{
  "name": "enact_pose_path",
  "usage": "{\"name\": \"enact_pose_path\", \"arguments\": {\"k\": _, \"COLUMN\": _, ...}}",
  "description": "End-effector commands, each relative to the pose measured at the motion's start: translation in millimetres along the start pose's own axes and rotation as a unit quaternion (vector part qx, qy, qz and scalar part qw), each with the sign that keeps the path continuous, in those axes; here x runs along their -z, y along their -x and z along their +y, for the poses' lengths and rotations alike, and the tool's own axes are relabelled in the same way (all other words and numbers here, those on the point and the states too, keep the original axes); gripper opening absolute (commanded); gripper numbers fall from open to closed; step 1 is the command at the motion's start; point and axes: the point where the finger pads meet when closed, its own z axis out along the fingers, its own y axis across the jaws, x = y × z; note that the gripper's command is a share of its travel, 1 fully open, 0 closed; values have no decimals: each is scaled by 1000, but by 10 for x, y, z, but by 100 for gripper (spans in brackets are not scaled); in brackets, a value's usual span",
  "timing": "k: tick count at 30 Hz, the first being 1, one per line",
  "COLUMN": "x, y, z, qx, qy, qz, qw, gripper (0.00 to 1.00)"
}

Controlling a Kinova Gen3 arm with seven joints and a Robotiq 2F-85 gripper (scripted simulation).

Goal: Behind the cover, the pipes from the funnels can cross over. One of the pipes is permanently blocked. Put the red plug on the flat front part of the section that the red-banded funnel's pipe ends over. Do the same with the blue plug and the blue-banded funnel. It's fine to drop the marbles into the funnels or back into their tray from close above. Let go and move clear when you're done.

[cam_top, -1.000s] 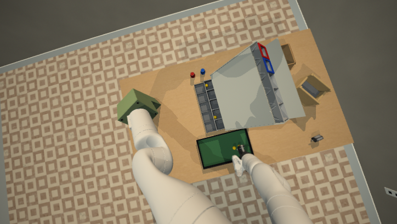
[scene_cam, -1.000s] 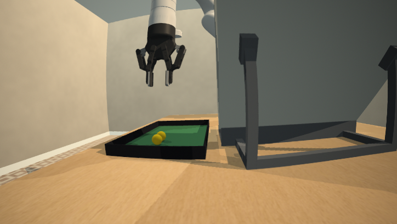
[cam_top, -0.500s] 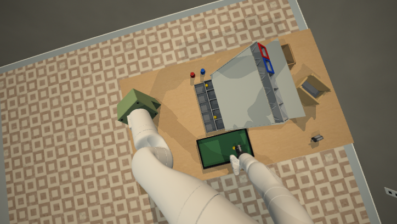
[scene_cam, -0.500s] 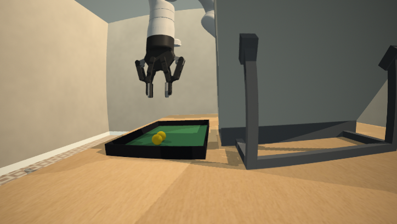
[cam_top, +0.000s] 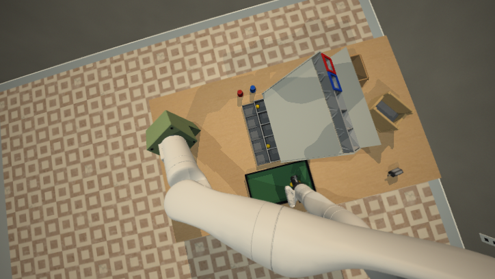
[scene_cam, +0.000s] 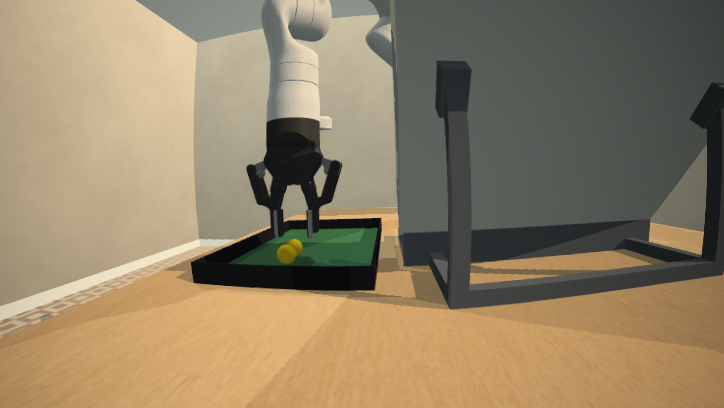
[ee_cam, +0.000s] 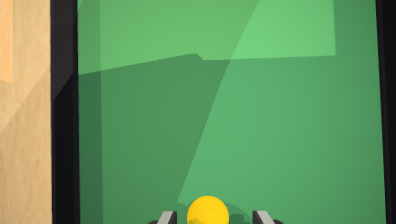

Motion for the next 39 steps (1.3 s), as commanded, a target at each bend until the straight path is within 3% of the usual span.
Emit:
{"name": "enact_pose_path", "arguments": {"k": 1, "x": -26, "y": -22, "z": -21, "qx": 0, "qy": -2, "qz": 5, "qw": 1000, "gripper": 50}}
{"name": "enact_pose_path", "arguments": {"k": 39, "x": -106, "y": -32, "z": -25, "qx": 1, "qy": -1, "qz": 4, "qw": 1000, "gripper": 50}}
